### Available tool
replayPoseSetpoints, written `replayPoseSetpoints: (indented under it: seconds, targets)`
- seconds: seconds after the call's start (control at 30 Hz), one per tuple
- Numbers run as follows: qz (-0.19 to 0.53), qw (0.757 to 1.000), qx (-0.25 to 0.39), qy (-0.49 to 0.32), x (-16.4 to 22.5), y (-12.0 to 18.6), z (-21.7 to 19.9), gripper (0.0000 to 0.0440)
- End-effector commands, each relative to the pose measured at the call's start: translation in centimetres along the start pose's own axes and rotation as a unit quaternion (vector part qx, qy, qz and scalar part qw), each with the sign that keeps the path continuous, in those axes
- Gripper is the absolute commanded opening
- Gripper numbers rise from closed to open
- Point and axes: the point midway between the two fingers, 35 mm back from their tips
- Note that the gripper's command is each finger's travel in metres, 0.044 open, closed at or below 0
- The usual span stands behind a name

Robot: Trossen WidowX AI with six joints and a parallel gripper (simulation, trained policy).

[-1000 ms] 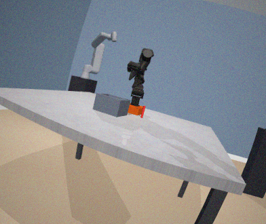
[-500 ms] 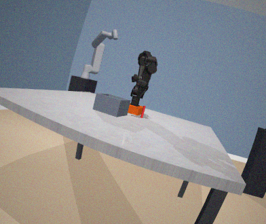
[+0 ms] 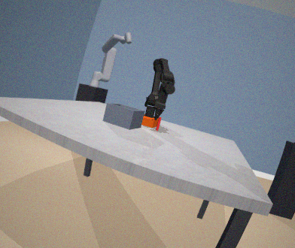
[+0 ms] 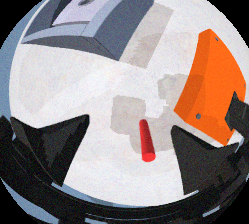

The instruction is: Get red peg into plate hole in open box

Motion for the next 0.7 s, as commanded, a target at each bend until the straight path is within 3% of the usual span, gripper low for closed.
replayPoseSetpoints:
  seconds: [0.0,0.13,0.23,0.67]
  targets:
    - [0.008,1.000,0.000,0.011,0.6,-1.8,-0.3,0.0440]
    - [0.014,1.000,-0.004,0.016,1.0,-3.2,-0.6,0.0436]
    - [0.018,1.000,0.000,0.016,1.3,-3.9,-0.9,0.0395]
    - [0.058,0.997,0.030,0.040,1.8,-4.1,-1.6,0.0067]
Point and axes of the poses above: the point midway between the two fingers, 35 mm back from their tips, its own y axis back along the fingers, its own z axis across the jaws, x = y × z, and after that the axes turned 3 degrees about y, right-handed
